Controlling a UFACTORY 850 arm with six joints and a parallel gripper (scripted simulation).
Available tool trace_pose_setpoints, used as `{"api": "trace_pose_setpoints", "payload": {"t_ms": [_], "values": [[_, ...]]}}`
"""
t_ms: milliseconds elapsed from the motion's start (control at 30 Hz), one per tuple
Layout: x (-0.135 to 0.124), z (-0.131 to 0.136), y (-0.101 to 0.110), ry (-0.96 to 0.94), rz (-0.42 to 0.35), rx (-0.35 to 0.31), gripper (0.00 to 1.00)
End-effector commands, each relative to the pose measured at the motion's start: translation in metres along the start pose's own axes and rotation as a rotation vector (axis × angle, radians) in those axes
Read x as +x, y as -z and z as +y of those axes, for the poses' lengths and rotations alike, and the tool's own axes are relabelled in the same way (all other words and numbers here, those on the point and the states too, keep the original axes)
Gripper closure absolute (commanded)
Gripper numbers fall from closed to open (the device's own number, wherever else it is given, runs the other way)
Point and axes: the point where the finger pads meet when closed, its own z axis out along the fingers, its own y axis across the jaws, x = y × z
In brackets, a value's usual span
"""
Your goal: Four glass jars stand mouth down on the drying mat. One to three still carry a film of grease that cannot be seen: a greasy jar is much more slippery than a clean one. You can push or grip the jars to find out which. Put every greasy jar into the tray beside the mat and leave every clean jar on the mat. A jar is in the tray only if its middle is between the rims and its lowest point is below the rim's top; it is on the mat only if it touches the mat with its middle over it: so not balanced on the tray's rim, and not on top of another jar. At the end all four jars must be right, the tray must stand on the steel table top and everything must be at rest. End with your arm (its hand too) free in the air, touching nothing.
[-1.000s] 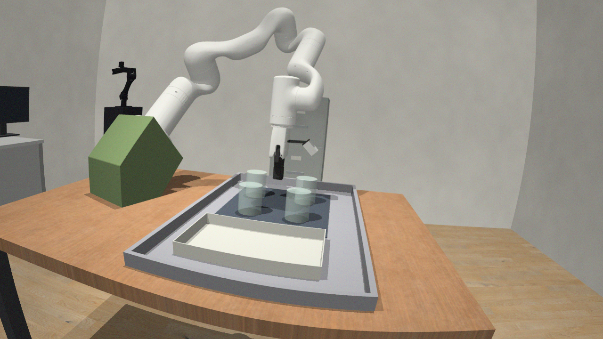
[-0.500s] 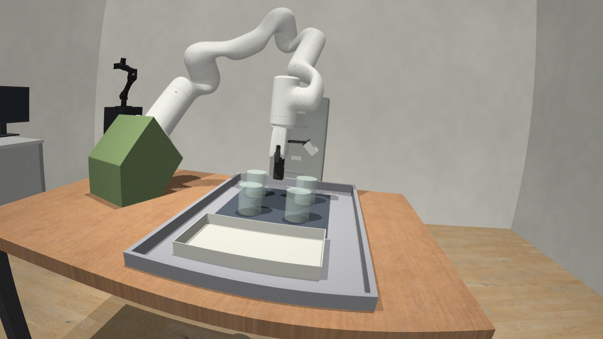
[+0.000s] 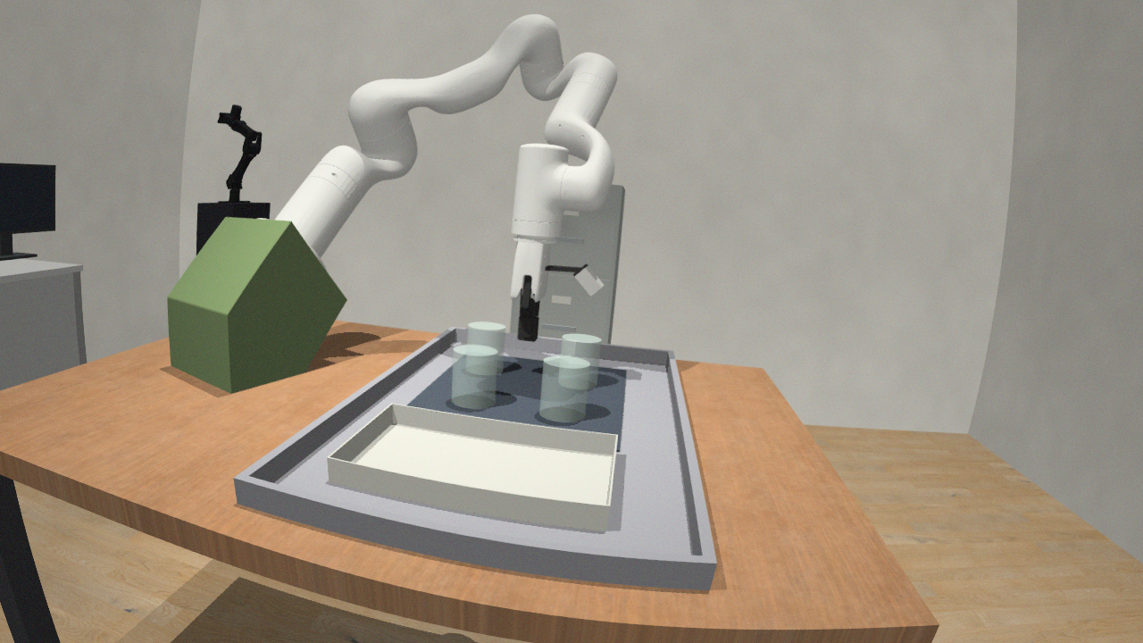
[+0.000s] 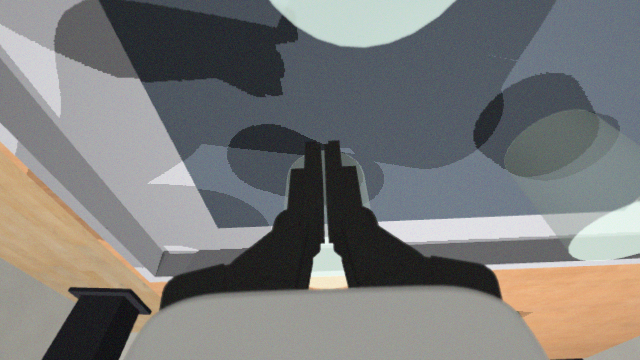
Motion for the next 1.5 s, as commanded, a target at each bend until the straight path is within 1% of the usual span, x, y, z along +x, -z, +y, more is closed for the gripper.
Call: {"api": "trace_pose_setpoints", "payload": {"t_ms": [0, 700, 733, 1367, 1467], "values": [[0.001, 0.000, 0.000, 0.000, 0.001, 0.000, 1.00], [0.001, 0.000, 0.000, 0.000, 0.001, 0.000, 1.00], [0.001, 0.000, 0.000, 0.000, 0.001, 0.000, 0.00], [0.001, 0.000, 0.000, 0.000, 0.001, 0.000, 0.00], [0.001, 0.000, 0.023, 0.000, 0.001, 0.000, 0.00]]}}
